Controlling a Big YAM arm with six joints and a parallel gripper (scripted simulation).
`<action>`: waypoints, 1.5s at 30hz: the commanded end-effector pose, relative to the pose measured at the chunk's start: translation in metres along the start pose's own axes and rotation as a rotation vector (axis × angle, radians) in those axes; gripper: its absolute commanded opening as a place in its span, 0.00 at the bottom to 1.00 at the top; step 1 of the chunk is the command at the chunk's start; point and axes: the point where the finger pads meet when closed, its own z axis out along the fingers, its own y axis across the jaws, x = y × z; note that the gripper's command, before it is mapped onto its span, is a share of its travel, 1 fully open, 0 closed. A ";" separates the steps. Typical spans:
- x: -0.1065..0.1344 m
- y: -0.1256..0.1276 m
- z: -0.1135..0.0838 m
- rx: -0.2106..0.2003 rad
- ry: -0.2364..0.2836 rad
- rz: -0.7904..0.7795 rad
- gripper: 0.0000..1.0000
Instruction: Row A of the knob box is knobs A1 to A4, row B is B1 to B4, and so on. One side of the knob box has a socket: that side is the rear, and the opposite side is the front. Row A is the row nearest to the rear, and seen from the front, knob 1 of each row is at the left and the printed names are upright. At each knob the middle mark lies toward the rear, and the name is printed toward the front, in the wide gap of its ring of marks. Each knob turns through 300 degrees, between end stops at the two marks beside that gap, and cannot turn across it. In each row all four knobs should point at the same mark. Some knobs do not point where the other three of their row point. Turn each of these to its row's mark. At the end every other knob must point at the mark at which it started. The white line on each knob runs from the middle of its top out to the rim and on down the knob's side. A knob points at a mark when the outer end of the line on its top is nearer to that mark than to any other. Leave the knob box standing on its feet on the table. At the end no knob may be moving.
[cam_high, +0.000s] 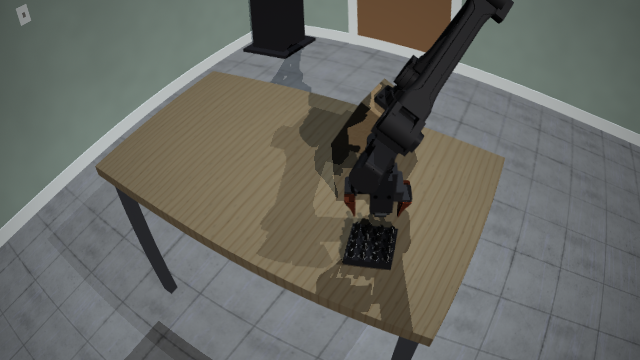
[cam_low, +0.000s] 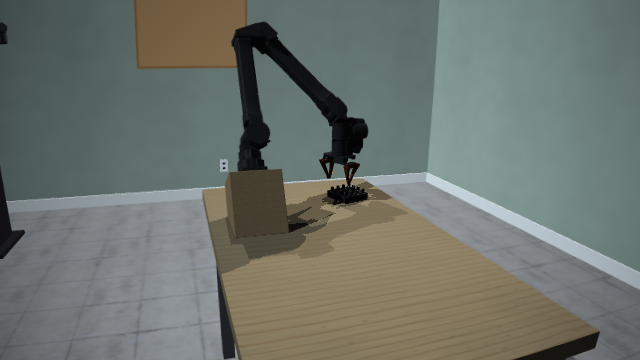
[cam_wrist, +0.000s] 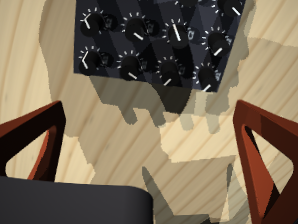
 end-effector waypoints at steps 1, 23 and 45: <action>-0.011 -0.006 -0.013 0.011 -0.029 -0.156 1.00; -0.021 -0.012 -0.023 0.027 -0.037 -0.654 1.00; -0.021 -0.017 -0.028 0.034 -0.031 -1.094 1.00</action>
